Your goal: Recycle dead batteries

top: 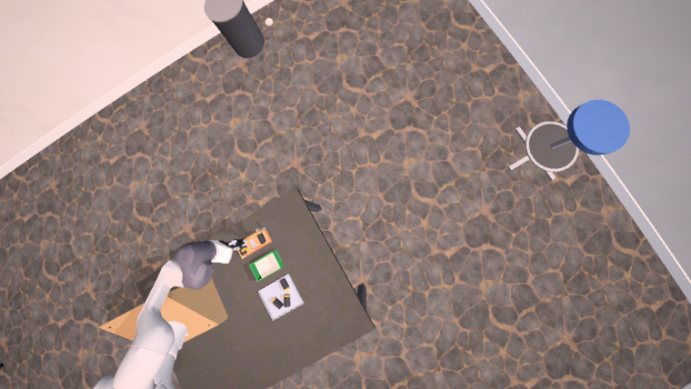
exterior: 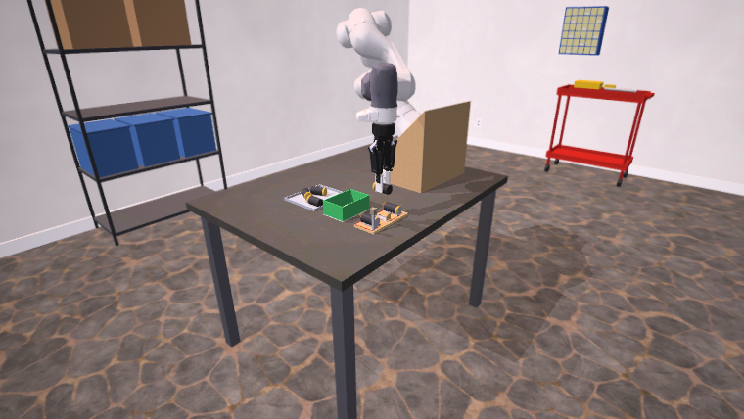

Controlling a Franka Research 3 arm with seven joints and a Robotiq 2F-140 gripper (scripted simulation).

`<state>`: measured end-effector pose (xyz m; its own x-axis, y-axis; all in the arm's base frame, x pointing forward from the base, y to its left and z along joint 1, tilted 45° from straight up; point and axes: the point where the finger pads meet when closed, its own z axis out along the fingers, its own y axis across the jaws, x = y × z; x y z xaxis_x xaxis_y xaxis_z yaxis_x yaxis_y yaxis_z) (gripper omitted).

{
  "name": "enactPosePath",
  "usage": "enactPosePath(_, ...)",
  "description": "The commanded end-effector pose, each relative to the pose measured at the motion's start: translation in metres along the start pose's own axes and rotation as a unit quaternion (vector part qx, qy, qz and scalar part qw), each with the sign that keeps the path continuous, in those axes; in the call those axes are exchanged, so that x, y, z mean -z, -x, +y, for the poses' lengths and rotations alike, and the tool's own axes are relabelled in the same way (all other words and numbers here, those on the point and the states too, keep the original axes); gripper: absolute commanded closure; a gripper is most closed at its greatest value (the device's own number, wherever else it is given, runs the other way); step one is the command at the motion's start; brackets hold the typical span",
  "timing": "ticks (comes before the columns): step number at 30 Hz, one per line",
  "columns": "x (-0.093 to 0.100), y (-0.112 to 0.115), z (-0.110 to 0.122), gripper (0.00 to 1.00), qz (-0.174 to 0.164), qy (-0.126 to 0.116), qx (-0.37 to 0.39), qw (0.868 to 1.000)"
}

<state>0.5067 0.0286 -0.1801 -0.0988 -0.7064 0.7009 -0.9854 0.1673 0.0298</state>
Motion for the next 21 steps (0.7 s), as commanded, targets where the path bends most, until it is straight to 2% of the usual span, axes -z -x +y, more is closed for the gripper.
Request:
enactPosePath(1,-0.034,-0.001,0.000,0.84,0.001,0.001,-0.006,1.000)
enactPosePath(4,-0.056,-0.001,0.000,0.84,0.001,0.001,-0.006,1.000)
enactPosePath(21,-0.057,-0.001,0.000,0.84,0.001,0.001,-0.006,1.000)
